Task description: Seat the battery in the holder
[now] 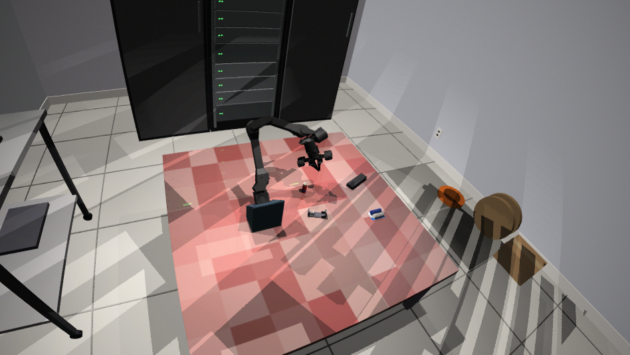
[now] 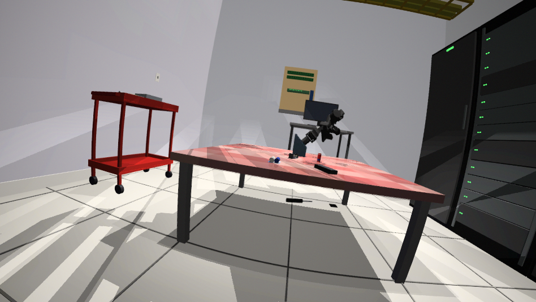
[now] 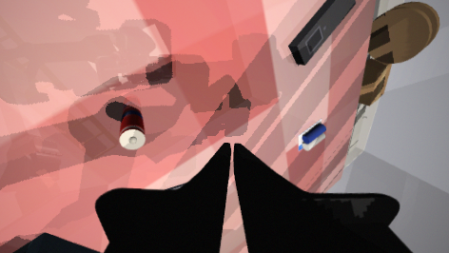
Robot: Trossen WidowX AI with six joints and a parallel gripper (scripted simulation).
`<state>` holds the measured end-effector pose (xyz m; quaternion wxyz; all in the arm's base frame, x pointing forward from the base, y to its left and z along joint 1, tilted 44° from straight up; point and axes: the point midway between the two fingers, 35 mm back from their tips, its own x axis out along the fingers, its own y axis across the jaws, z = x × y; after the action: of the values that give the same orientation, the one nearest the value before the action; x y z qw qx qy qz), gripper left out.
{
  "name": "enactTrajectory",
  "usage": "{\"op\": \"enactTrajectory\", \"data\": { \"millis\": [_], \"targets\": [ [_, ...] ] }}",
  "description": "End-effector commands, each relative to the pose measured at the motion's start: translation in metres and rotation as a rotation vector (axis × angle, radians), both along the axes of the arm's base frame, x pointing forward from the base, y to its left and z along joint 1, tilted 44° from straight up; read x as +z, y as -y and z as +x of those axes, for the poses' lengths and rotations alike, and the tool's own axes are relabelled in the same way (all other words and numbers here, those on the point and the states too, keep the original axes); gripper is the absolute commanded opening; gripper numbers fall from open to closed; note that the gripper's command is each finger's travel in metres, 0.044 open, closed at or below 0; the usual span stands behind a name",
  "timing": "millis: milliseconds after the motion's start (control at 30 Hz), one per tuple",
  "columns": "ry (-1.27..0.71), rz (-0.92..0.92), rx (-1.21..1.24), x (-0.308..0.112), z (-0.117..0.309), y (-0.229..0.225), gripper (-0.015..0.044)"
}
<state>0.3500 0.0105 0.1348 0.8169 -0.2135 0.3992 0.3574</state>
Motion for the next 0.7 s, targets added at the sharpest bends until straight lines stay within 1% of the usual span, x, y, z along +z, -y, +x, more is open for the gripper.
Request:
{"op": "enactTrajectory", "data": {
  "millis": [0, 67, 433, 667],
  "targets": [
    [-0.212, 0.219, 0.301, -0.03, -0.016, -0.002, 0.0],
    [-0.225, 0.251, 0.324, -0.031, -0.017, -0.002, 0.0],
    [-0.225, 0.251, 0.324, -0.032, -0.016, -0.003, 0.0],
    [-0.224, 0.251, 0.324, -0.074, -0.011, -0.042, 0.0]
  ]
}}
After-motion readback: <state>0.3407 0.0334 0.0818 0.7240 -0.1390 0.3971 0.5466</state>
